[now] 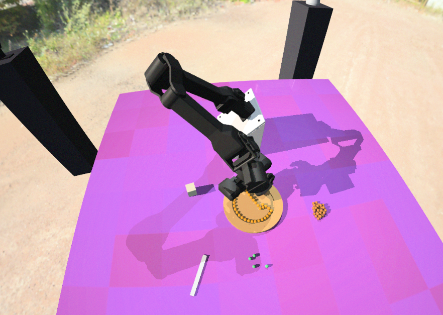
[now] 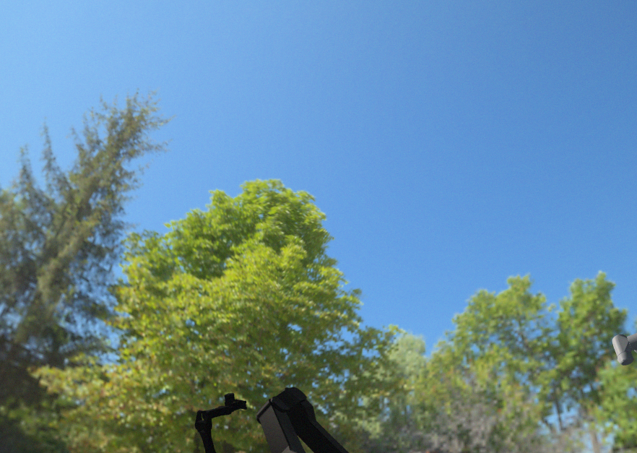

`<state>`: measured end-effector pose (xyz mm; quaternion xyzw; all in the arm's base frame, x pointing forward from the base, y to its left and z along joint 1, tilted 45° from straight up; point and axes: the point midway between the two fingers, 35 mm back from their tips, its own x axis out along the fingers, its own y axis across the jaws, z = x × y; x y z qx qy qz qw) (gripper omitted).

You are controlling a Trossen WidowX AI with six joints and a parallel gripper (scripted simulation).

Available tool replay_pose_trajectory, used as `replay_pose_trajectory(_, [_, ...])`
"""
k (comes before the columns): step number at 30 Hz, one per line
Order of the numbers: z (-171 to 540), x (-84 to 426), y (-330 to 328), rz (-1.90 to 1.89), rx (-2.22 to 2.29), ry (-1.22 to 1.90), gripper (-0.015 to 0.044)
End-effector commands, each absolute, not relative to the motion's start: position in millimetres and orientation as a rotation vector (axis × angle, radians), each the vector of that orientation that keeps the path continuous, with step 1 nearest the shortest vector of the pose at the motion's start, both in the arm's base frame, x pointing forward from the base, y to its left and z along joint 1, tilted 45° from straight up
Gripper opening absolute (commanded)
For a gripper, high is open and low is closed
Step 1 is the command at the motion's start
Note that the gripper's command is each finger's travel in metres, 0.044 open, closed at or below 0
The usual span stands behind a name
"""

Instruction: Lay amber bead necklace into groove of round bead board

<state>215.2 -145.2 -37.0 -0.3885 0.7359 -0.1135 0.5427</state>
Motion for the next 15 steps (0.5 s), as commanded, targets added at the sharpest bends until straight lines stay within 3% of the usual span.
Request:
replay_pose_trajectory(1, [-36.8, 215.2, -145.8, -0.272, -0.92, 1.747, 0.0236])
replay_pose_trajectory(9, [-35.4, 213.9, -143.5, -0.267, -0.921, 1.756, 0.044])
replay_pose_trajectory(15, [-33.1, 214.2, -141.4, -0.265, -0.917, 1.759, 0.044])
